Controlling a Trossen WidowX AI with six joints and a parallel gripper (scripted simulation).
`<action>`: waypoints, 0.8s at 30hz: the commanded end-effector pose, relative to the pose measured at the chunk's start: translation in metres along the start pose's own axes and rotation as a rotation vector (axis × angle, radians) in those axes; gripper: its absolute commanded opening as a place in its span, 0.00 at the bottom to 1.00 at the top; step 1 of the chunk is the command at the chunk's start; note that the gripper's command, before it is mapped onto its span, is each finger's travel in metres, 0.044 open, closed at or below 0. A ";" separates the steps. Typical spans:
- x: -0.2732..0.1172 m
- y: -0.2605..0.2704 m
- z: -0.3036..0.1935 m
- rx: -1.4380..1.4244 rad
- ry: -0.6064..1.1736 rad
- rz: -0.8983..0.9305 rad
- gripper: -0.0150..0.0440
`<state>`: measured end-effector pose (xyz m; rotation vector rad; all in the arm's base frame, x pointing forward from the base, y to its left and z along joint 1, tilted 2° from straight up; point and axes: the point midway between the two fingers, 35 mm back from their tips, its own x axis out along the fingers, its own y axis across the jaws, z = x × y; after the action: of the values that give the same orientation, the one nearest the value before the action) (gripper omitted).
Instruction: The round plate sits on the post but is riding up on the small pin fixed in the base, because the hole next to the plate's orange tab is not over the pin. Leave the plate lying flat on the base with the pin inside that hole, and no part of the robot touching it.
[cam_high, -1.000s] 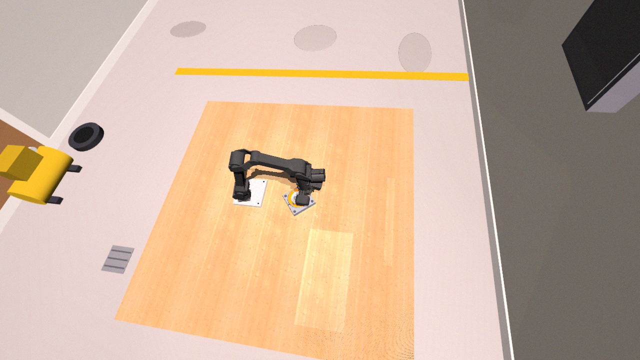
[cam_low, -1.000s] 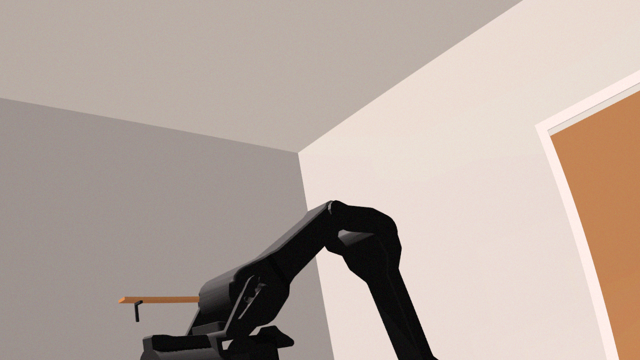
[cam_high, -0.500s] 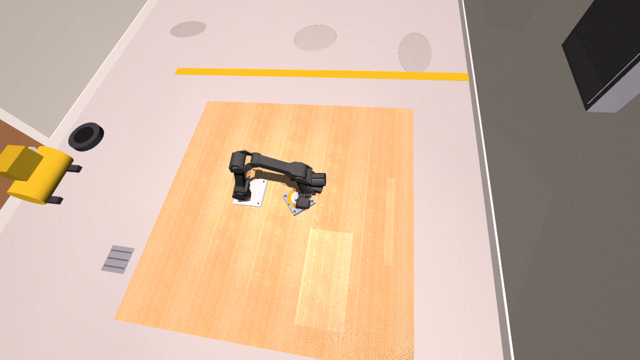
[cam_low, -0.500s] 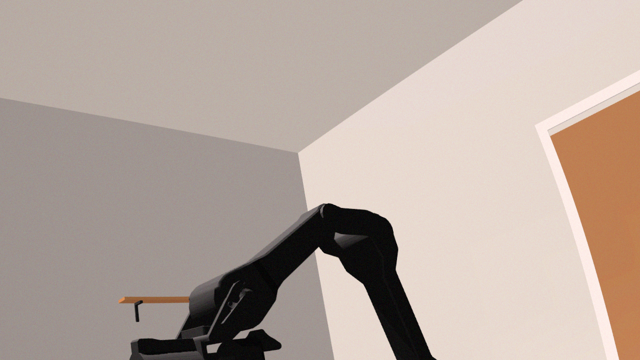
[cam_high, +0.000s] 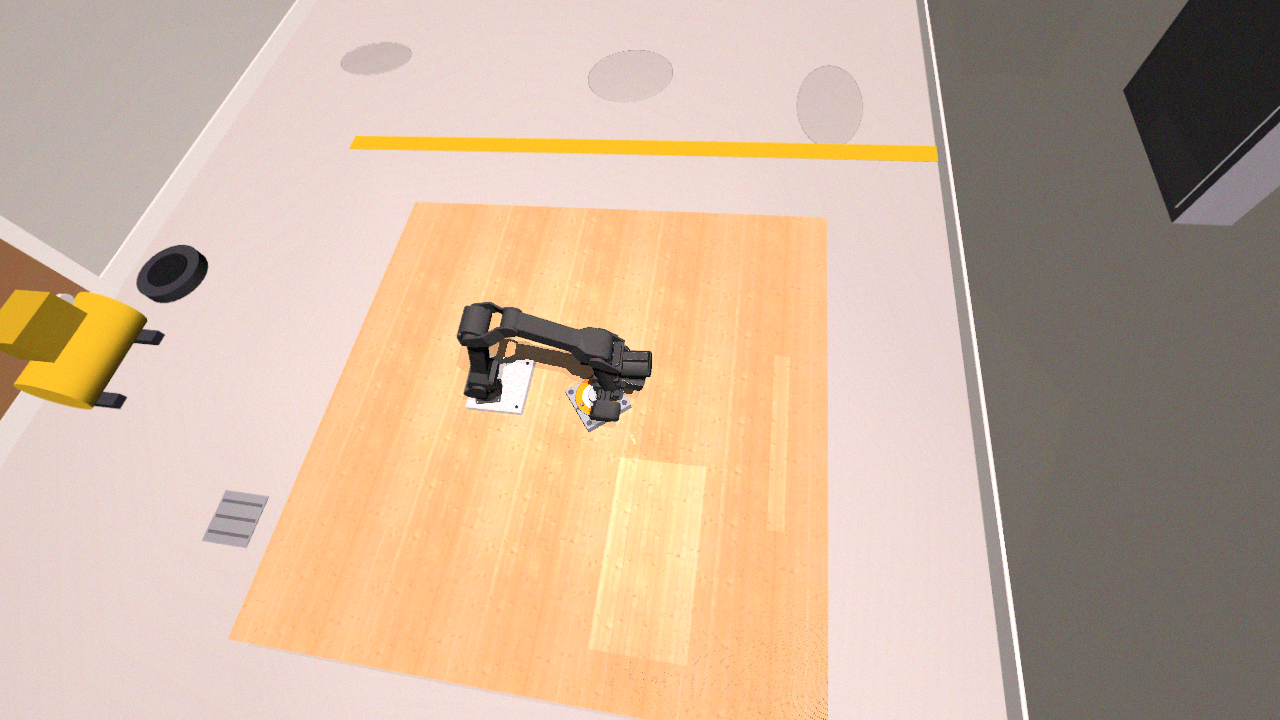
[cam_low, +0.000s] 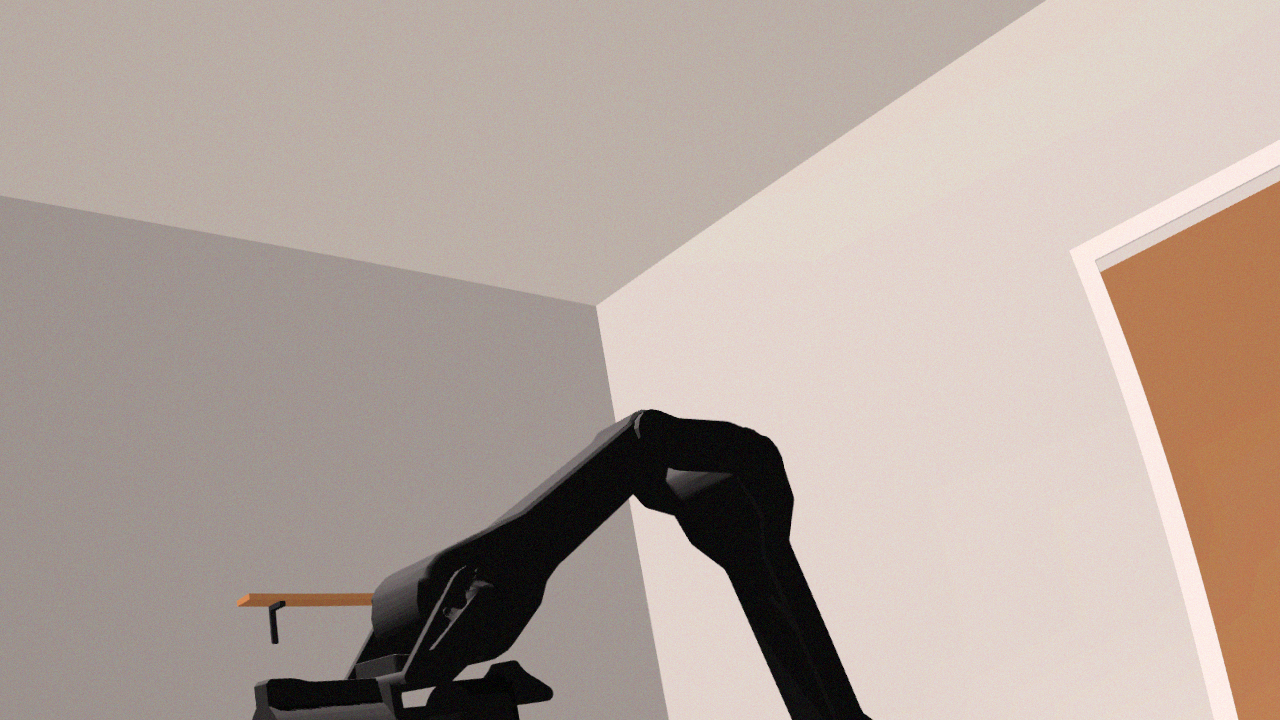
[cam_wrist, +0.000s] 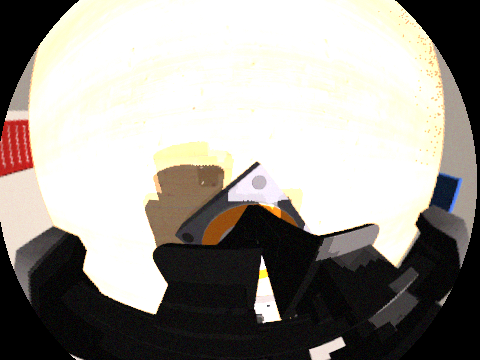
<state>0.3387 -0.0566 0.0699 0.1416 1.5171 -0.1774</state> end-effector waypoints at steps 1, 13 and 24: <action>0.000 -0.007 -0.001 0.001 0.001 -0.010 0.25; 0.000 -0.017 -0.003 0.001 0.001 -0.011 0.25; 0.000 -0.027 -0.009 0.001 0.002 -0.012 0.25</action>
<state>0.3305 -0.0767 0.0720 0.1380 1.5079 -0.1820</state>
